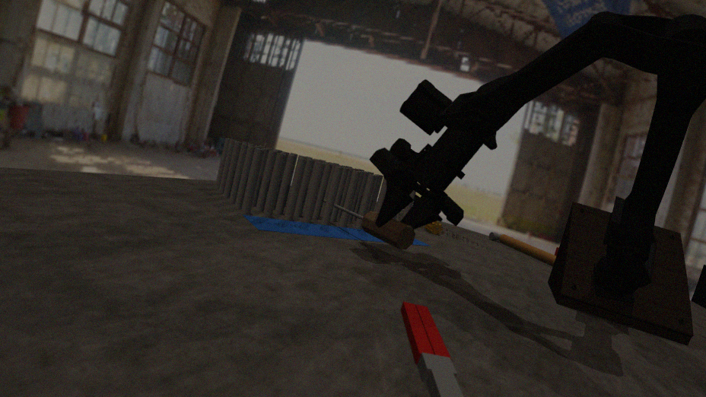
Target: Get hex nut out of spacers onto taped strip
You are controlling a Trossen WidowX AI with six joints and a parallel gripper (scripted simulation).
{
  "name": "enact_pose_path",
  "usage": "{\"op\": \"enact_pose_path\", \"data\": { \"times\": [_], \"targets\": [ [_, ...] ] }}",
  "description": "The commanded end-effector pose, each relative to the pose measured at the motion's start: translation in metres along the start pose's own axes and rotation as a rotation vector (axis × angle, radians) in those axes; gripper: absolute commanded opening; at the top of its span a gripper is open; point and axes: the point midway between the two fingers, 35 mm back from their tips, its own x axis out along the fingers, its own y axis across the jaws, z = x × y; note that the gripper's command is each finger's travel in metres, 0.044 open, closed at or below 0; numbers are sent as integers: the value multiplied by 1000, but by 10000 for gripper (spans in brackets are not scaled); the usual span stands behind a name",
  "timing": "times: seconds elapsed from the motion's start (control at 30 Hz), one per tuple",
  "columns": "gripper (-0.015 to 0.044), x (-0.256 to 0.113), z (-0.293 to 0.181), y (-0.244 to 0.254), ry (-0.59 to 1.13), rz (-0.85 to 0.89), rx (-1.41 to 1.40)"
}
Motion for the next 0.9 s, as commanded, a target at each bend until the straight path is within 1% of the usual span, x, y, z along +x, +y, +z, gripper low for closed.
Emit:
{"op": "enact_pose_path", "data": {
  "times": [0.0, 0.87],
  "targets": [
    [0, -1, 6, 2, -7, 9, -10],
    [0, 4, 21, 3, -8, 9, -11]
  ]
}}
